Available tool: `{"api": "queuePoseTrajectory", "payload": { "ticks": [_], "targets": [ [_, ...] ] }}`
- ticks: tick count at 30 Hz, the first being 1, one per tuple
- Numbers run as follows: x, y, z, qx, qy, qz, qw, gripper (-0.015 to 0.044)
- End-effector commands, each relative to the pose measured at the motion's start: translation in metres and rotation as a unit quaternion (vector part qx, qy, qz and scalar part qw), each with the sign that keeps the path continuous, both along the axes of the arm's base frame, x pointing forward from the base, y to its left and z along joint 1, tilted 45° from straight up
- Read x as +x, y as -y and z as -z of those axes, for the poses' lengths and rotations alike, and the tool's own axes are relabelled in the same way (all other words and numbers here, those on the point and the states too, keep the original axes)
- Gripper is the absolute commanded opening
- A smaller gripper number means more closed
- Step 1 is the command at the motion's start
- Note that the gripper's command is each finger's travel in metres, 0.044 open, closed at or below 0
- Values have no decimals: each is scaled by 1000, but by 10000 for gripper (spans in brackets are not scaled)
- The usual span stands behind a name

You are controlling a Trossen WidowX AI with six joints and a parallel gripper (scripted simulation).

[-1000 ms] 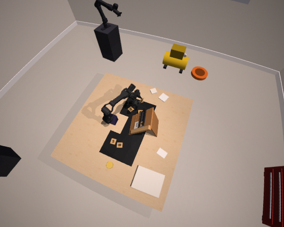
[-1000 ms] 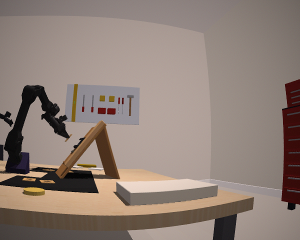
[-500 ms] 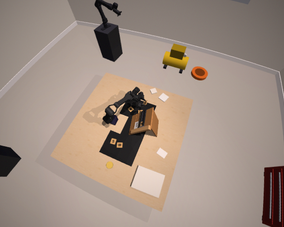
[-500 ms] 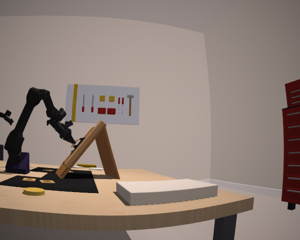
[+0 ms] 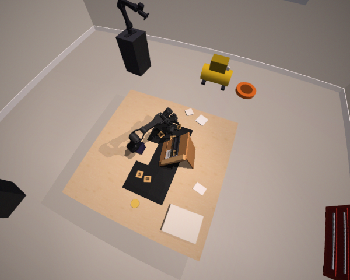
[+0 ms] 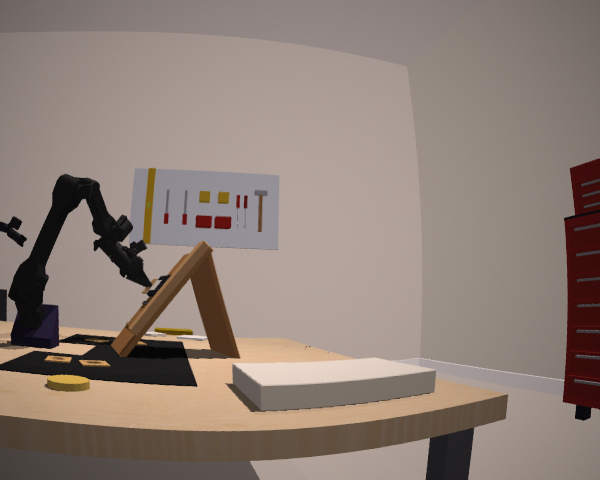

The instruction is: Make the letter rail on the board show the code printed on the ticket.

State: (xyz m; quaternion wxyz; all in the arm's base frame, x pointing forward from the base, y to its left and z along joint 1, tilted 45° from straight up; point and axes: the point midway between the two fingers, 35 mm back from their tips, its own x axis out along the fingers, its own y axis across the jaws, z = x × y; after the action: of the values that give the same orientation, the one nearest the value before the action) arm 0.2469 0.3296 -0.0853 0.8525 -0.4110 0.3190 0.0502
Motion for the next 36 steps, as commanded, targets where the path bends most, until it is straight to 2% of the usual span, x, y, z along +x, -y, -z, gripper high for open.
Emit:
{"api": "queuePoseTrajectory", "payload": {
  "ticks": [1, 36],
  "targets": [
    [0, 3, 0, -3, 0, -1, 1000, 0],
    [6, 16, -12, -4, 0, -1, 1000, 0]
  ]
}}
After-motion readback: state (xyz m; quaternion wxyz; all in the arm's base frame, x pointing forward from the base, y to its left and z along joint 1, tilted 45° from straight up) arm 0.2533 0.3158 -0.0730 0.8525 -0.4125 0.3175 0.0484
